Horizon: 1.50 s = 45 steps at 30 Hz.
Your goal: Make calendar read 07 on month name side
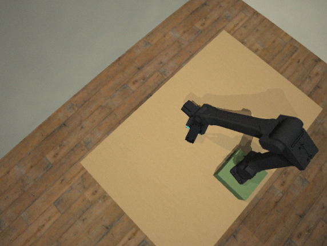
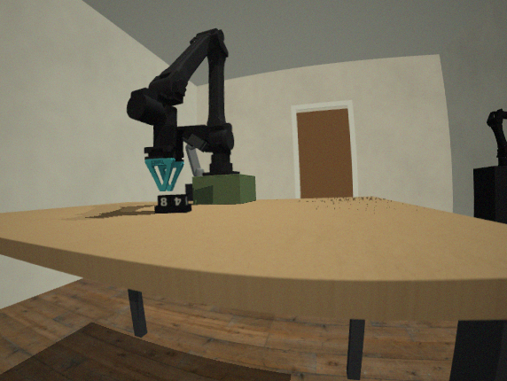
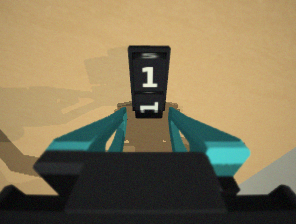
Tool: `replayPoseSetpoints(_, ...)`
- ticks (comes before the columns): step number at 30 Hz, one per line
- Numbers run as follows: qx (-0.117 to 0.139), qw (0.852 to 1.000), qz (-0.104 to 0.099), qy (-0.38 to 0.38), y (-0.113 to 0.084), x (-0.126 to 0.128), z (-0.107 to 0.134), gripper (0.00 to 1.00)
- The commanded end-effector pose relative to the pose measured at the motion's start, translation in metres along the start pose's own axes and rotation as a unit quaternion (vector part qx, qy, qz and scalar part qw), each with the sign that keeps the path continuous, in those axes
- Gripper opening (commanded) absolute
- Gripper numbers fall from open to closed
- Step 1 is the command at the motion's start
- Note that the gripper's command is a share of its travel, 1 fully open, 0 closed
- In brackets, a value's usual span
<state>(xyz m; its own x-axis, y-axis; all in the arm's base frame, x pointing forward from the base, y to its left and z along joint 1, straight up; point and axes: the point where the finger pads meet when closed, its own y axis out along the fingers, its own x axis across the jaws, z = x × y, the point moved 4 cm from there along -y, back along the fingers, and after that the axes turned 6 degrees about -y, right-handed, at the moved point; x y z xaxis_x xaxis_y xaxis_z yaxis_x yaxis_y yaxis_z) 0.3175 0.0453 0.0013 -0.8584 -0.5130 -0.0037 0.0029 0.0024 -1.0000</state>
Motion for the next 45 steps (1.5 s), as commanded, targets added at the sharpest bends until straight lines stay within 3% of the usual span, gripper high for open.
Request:
replayPoseSetpoints(1, 0.003, 1.000, 0.012, -0.001, -0.0042, -0.0006, 0.0032, 0.46)
replayPoseSetpoints(45, 0.000, 1.000, 0.005, 0.000, -0.0001, -0.0027, 0.0044, 0.46)
